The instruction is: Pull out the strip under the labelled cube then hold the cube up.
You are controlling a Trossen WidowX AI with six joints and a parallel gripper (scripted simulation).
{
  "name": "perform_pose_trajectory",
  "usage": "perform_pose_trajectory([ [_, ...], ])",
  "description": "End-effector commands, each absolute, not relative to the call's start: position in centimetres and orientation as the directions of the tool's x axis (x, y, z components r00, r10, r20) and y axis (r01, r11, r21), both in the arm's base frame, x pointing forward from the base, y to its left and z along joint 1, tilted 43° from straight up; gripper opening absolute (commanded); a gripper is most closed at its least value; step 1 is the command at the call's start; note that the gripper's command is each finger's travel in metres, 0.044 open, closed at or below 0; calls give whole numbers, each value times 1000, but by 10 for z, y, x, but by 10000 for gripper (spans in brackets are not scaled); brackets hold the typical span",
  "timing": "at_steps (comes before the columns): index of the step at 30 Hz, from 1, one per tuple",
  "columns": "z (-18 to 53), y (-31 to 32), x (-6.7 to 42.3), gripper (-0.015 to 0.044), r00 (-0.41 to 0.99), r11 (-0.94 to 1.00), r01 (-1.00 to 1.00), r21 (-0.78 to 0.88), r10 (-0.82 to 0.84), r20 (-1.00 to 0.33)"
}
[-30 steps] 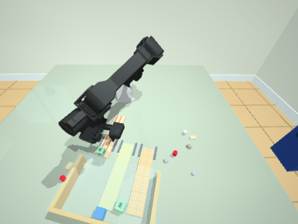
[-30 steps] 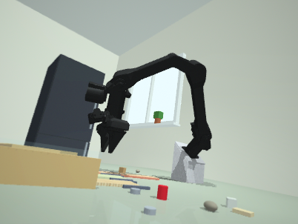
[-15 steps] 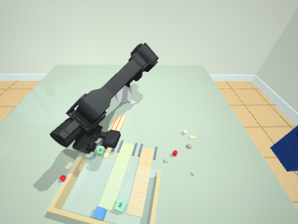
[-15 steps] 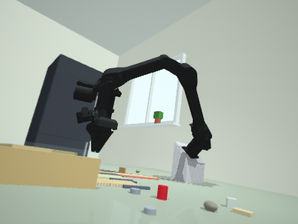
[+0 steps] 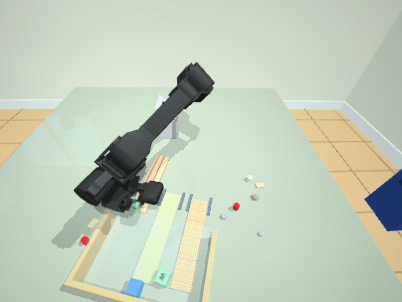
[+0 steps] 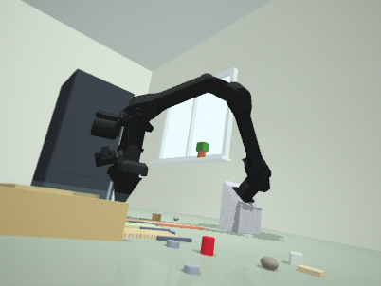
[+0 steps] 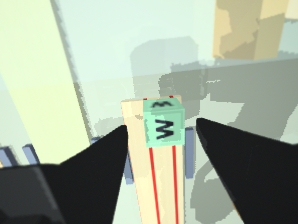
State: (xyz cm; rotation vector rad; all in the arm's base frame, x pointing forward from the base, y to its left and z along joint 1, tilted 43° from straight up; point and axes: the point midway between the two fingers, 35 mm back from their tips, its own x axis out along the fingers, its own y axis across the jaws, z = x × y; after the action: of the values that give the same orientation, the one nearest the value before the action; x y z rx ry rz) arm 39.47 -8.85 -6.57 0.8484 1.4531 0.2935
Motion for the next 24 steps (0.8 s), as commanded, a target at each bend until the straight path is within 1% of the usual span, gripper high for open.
perform_pose_trajectory([
  [1, -73, -84, 394, 250, 142, 679, 320, 661, 655, -742],
  [17, -87, -72, 395, 250, 142, 678, 320, 662, 656, -741],
  [20, -84, -71, 396, 171, 140, 684, 311, 660, 654, -743],
  [24, -84, -71, 396, 145, 140, 684, 311, 660, 654, -743],
])
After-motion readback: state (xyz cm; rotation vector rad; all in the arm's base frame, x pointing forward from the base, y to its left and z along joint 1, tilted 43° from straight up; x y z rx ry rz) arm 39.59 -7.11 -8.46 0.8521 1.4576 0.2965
